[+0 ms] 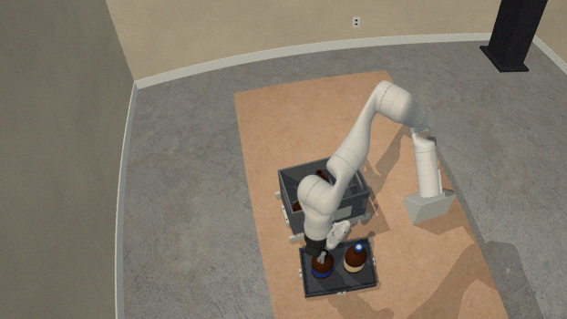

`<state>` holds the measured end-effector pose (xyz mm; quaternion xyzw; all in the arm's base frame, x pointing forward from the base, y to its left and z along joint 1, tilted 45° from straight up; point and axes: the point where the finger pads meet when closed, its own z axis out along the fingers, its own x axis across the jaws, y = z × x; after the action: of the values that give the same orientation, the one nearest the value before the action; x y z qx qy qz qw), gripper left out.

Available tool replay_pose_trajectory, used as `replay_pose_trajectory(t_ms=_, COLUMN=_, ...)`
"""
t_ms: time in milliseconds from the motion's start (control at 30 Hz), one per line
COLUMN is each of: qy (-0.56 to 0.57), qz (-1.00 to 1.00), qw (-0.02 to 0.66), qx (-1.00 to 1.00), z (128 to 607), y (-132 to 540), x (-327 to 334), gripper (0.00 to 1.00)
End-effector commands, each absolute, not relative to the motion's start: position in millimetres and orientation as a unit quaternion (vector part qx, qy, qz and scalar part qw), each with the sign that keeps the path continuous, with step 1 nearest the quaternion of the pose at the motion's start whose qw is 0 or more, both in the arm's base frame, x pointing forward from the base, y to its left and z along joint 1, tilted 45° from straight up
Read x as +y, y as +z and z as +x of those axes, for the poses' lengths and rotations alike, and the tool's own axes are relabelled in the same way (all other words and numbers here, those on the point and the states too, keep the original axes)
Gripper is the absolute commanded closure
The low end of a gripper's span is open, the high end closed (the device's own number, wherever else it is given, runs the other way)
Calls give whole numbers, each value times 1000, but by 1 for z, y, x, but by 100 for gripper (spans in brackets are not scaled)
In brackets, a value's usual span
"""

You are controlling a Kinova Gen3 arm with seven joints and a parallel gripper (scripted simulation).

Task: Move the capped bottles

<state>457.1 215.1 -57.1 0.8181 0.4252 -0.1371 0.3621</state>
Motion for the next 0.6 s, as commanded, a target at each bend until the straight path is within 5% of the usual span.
replay_pose_trajectory(t_ms=0, qy=-136, qz=820, qw=360, qx=424, z=455, y=-59, x=217, gripper=100)
replay_pose_trajectory(t_ms=567, qy=-136, qz=820, qw=360, qx=424, z=455, y=-59, x=217, gripper=100)
